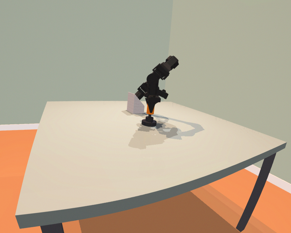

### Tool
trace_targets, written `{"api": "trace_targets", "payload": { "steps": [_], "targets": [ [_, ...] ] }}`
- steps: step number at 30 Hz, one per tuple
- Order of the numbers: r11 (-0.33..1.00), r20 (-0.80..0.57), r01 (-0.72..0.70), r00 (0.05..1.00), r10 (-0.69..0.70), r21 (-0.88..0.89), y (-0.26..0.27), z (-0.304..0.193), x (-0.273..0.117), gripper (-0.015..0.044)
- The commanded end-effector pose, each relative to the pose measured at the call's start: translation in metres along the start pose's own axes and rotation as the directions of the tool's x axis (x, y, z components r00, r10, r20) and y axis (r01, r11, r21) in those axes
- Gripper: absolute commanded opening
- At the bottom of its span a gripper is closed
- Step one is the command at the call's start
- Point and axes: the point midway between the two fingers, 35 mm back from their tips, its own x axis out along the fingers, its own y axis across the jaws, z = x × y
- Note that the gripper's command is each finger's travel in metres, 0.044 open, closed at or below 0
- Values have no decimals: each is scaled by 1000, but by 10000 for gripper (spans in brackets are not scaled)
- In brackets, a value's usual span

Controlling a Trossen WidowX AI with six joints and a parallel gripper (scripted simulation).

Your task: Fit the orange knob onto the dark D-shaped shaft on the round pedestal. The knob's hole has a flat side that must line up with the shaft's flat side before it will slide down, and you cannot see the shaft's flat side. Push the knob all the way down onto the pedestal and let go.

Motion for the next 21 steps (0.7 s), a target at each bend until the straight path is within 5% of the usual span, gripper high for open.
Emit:
{"api": "trace_targets", "payload": {
  "steps": [1,21],
  "targets": [
    [994,-1,7,1000,-7,-109,-3,0,-3,0],
    [993,-1,7,1000,-7,-119,-2,-1,0,0]
  ]
}}
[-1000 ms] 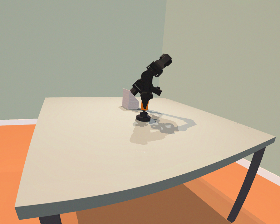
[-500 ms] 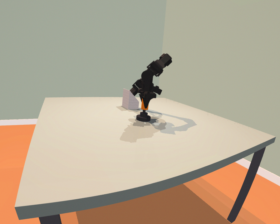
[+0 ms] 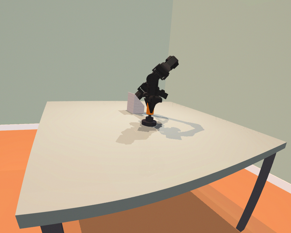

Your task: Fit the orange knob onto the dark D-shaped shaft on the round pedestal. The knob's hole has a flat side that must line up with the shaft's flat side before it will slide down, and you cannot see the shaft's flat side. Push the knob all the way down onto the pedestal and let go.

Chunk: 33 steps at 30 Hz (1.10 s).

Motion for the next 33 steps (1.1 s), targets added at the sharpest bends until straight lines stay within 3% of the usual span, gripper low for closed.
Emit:
{"api": "trace_targets", "payload": {
  "steps": [1,33],
  "targets": [
    [1000,-1,3,1000,-3,-6,1,1,-1,0],
    [1000,-1,3,1000,-3,-6,2,0,2,0]
  ]
}}
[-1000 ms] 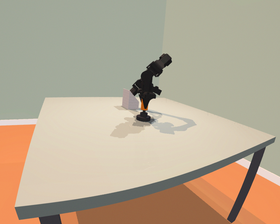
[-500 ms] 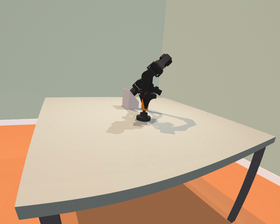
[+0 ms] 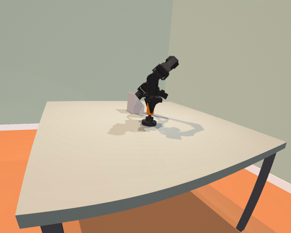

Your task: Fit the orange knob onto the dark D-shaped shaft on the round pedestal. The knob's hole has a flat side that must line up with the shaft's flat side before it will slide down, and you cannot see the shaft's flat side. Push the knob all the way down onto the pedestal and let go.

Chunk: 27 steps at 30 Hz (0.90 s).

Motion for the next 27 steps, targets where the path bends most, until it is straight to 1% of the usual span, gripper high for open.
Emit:
{"api": "trace_targets", "payload": {
  "steps": [1,8,14,15,27],
  "targets": [
    [1000,0,-1,1000,1,0,1,-1,1,0],
    [1000,-1,-1,1000,1,-10,2,0,-5,0],
    [980,-1,-1,1000,1,-198,1,1,-5,0],
    [978,-1,-1,1000,1,-208,0,1,-5,0],
    [978,0,-1,1000,1,-208,-2,0,0,0]
  ]
}}
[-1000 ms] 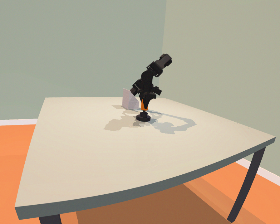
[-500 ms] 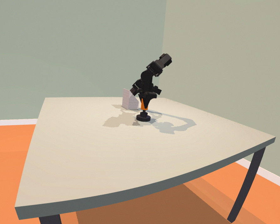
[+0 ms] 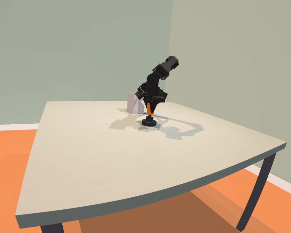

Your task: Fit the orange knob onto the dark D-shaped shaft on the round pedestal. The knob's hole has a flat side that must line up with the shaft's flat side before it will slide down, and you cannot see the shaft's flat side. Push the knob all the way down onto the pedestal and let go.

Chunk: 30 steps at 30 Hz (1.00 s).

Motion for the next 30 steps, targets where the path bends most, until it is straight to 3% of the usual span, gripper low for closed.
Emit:
{"api": "trace_targets", "payload": {
  "steps": [1,24,30],
  "targets": [
    [1000,0,1,1000,-1,-5,0,0,1,0],
    [1000,0,1,1000,-1,-4,5,2,-3,0],
    [985,0,0,1000,-1,-172,4,2,-4,0]
  ]
}}
